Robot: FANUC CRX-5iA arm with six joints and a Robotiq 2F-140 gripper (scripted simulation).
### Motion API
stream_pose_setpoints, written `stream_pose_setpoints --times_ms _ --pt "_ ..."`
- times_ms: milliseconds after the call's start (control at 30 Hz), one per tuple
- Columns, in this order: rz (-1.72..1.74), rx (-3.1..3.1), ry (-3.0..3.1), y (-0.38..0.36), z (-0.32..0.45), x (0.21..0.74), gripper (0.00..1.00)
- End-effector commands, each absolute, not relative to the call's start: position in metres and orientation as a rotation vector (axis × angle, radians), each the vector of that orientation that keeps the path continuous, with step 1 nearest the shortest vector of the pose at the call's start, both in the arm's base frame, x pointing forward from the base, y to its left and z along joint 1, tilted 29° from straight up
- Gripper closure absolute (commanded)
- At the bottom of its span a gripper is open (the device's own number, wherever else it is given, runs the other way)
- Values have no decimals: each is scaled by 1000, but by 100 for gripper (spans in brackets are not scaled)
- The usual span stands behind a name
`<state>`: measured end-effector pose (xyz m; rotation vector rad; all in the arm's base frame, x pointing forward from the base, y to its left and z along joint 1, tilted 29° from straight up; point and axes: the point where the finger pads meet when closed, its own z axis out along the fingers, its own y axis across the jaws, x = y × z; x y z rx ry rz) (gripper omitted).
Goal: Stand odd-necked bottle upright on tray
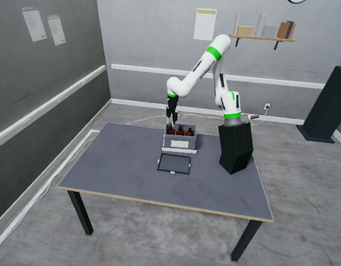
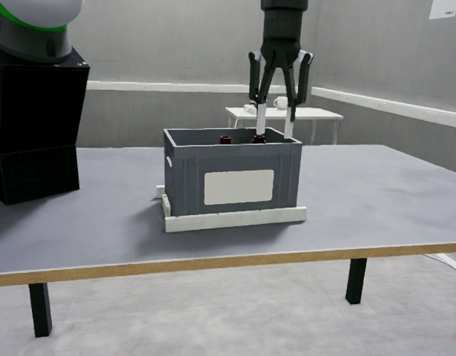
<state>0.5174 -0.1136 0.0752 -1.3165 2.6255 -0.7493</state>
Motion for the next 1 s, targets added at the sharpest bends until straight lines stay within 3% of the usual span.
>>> stream_pose_setpoints --times_ms 0,967 --pt "-750 -1316 2624 -113 76 518 56" --pt "-750 -1316 2624 -120 60 524 56"
